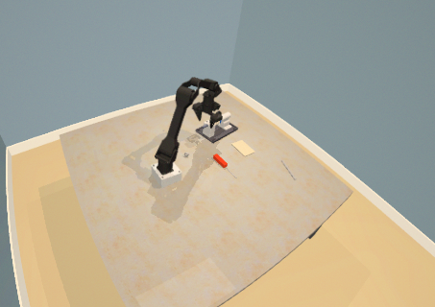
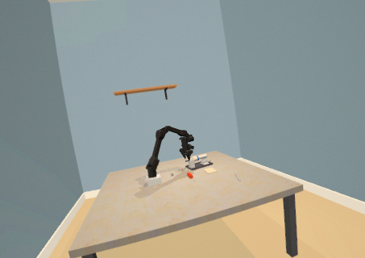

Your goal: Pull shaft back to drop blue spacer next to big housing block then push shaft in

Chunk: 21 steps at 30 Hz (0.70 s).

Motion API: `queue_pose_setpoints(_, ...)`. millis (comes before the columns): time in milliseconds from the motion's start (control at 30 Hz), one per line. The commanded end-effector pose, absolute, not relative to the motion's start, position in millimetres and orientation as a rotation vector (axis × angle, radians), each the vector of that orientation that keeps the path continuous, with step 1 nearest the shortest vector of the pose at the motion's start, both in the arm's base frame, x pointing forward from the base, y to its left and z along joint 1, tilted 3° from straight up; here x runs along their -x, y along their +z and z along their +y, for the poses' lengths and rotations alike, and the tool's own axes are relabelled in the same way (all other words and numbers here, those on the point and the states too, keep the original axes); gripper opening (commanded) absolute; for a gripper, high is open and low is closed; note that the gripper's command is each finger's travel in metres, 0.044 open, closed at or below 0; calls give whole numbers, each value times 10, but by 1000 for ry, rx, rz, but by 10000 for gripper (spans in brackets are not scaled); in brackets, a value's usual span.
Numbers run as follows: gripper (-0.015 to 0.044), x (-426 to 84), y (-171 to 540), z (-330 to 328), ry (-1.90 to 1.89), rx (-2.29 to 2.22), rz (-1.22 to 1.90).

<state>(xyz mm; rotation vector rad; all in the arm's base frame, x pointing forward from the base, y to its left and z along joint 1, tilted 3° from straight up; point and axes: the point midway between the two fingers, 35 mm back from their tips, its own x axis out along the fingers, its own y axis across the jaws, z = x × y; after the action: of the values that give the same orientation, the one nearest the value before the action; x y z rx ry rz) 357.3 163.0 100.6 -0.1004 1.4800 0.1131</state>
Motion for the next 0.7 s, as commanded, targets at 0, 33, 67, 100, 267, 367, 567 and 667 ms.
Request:
queue_pose_setpoints(0, 440, -3570, 934, 1634, 119, 102, 1484)
queue_pose_setpoints(33, 440, -3571, 918, 1635, 119, 102, 1484)
queue_pose_setpoints(67, 440, -3572, 902, 1635, 119, 102, 1484)
queue_pose_setpoints(100, 440, -3573, 886, 1635, 119, 102, 1484)
queue_pose_setpoints(267, 440, -3576, 804, 1637, 119, 102, 1484)
queue_pose_setpoints(367, 440, -3577, 755, 1637, 119, 102, 1484)
queue_pose_setpoints(567, 440, -3577, 715, 1637, 119, 102, 1484)
queue_pose_setpoints(667, 440, -3577, 715, 1637, 119, 102, 1484)
